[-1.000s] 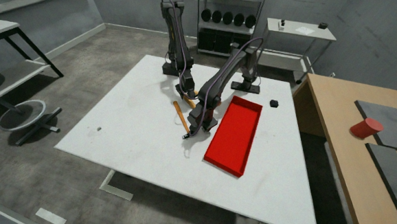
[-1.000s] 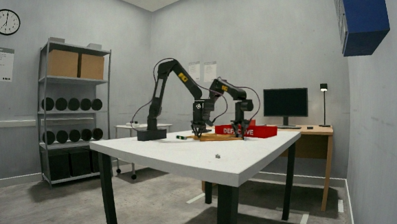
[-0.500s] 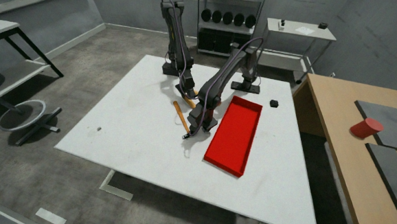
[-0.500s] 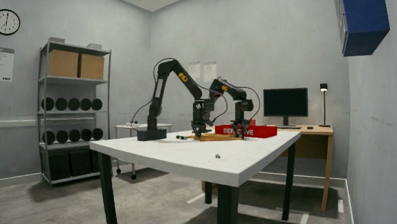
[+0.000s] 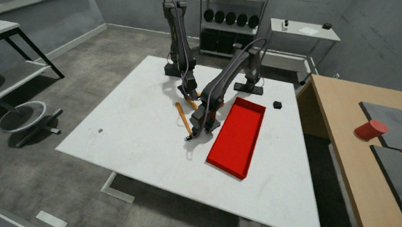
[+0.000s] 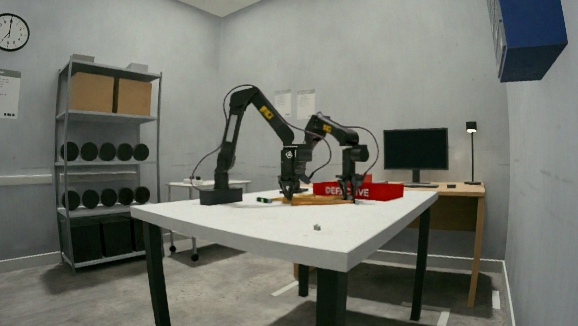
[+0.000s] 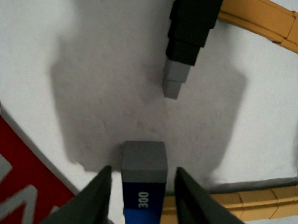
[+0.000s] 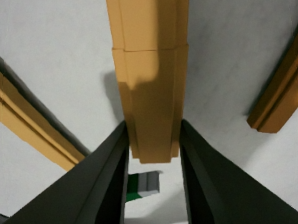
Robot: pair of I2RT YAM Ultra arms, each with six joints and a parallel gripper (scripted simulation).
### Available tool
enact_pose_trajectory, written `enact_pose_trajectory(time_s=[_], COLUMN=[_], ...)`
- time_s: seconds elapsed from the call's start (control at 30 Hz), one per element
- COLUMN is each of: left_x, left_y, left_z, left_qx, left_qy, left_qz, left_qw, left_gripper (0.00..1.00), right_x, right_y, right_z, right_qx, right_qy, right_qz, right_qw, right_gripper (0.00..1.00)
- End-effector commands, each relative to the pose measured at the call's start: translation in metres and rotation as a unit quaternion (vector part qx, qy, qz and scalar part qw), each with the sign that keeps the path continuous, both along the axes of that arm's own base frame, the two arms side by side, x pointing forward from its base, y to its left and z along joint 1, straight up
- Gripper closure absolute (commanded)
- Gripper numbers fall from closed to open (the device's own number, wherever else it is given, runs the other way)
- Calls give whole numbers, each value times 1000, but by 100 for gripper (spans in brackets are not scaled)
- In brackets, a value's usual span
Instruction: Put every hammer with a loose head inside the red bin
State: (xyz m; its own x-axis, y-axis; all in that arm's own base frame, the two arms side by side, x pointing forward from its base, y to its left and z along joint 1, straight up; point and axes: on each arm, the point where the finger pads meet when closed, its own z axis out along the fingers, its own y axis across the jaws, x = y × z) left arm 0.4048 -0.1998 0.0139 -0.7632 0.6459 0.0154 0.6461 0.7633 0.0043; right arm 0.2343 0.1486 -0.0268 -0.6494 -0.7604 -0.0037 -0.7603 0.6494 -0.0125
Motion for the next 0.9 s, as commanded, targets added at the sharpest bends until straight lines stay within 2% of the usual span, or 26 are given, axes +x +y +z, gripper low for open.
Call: enact_pose_trajectory(time_s=[0.0,0.03,0.1,0.13,0.2,0.23,0.37,0.57,0.6,0.63,0.87], left_x=[3,3,3,3,3,3,3,3,4,4,8], left_y=[-2,-2,-2,-2,-2,-2,-2,-2,-1,0,5], left_z=[8,8,8,8,8,8,8,8,9,9,10], left_qx=[-9,-9,-9,-9,-9,-9,-9,-9,-12,-12,-4], left_qy=[-10,-10,-10,-10,-10,-10,-10,-10,-15,-15,-21], left_qz=[0,0,0,0,0,0,0,0,-2,-1,1], left_qw=[1000,1000,1000,1000,1000,1000,1000,1000,1000,1000,1000], left_gripper=[63,67,67,72,72,76,76,84,96,84,83], right_x=[3,3,1,1,1,1,1,1,1,1,-14], right_y=[1,1,1,1,1,1,1,1,1,1,-12], right_z=[-3,-3,0,0,0,0,0,0,0,0,-7], right_qx=[6,6,5,5,5,5,5,5,5,5,-18], right_qy=[1,1,2,2,2,2,2,2,2,2,32], right_qz=[-1,-1,-1,-1,-1,-1,-1,-1,-1,-1,-5], right_qw=[1000,1000,1000,1000,1000,1000,1000,1000,1000,1000,999], right_gripper=[75,75,75,75,75,75,75,75,75,75,75])
